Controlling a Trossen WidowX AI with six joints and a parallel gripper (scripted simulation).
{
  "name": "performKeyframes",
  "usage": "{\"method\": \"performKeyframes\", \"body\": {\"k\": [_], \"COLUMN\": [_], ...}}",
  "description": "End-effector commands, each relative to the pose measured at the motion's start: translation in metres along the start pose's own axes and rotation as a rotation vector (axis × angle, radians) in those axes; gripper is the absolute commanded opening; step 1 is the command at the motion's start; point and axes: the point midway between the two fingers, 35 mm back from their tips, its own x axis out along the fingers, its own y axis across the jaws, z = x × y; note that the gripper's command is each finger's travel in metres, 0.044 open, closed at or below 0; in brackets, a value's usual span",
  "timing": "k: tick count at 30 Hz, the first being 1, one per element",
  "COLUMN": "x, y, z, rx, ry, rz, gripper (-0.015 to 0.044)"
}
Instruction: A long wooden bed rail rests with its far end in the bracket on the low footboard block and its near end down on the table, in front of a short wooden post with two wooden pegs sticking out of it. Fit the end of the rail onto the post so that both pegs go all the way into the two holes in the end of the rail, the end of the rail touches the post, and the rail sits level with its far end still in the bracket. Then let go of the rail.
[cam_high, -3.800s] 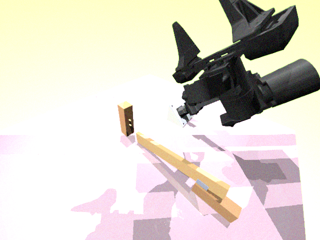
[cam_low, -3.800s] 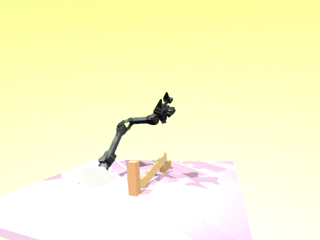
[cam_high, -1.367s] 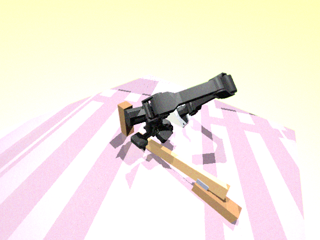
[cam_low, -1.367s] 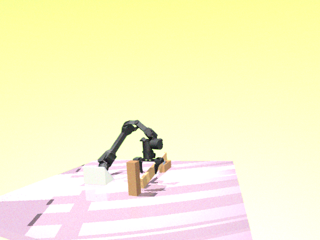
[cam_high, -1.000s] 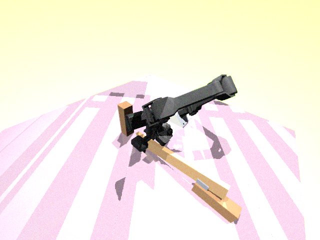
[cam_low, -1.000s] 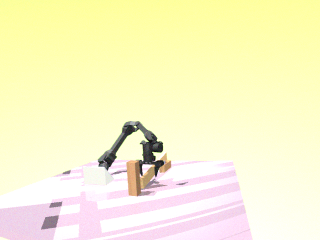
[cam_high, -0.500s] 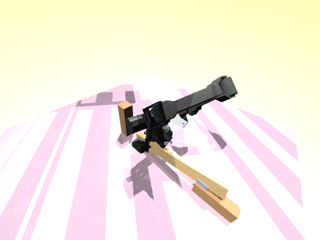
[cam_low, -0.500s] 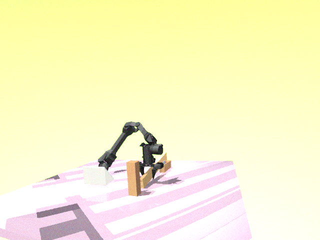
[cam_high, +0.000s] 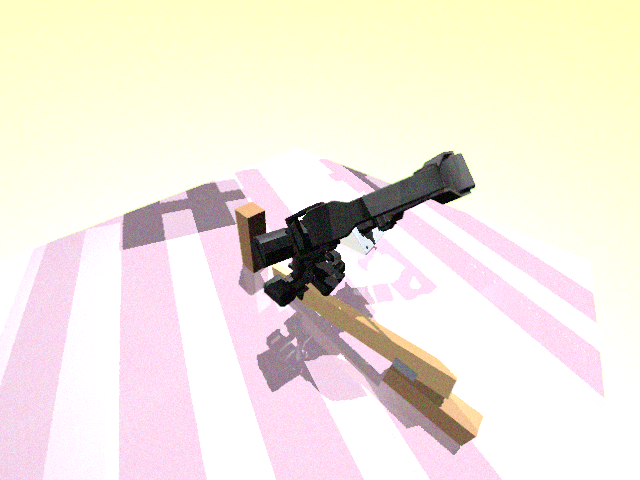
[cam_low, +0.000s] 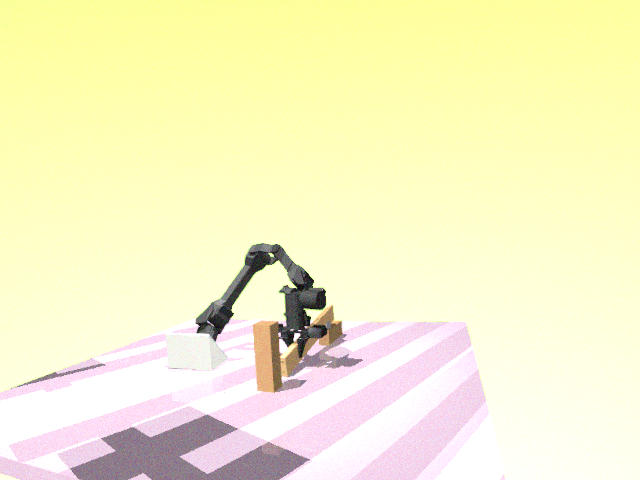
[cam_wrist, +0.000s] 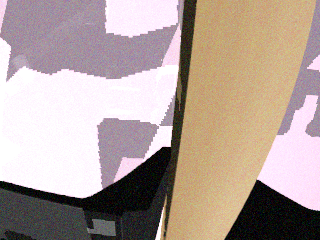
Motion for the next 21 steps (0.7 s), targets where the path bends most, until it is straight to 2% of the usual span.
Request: {"method": "performKeyframes", "body": {"k": [1, 21], "x": [0.0007, -0.0055], "y": [0.0, -0.0003], "z": [0.0001, -0.0002], "rx": [0.002, 0.002], "ry": [-0.004, -0.003], "rz": [-0.001, -0.001], "gripper": [0.0, 0.0]}}
